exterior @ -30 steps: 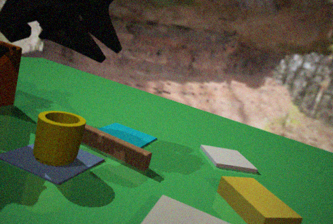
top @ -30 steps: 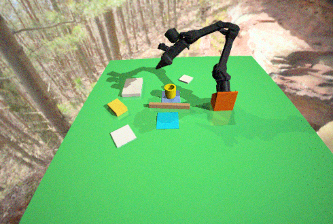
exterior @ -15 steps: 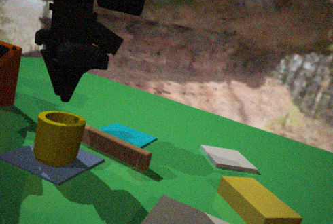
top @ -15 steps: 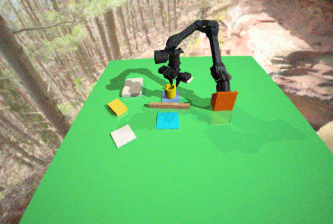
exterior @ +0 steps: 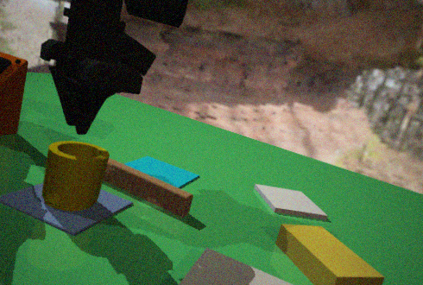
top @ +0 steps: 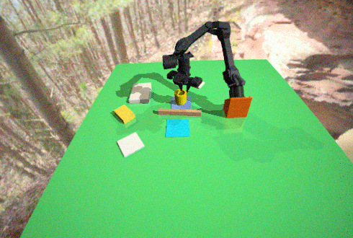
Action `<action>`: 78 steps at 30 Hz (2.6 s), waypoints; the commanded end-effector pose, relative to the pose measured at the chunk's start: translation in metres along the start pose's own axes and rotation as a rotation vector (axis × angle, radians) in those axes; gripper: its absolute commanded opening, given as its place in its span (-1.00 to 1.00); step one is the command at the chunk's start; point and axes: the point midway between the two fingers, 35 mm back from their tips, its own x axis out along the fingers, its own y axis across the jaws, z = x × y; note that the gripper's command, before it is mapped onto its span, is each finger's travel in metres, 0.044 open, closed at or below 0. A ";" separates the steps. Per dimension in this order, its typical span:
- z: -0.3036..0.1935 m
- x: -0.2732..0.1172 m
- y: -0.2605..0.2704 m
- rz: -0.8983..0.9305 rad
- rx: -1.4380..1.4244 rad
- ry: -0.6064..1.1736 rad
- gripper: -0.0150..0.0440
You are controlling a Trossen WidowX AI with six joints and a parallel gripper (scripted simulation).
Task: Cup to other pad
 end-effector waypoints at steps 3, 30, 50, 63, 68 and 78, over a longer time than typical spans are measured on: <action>0.001 0.012 0.002 0.004 -0.013 0.008 0.07; -0.001 0.055 0.003 0.002 -0.013 0.012 0.07; -0.002 0.056 0.001 -0.001 -0.004 0.007 -0.18; -0.002 0.056 0.001 -0.001 -0.004 0.007 -0.49; -0.001 0.048 0.001 0.000 -0.005 0.006 -0.49; 0.001 0.015 0.004 0.003 -0.011 0.007 -0.49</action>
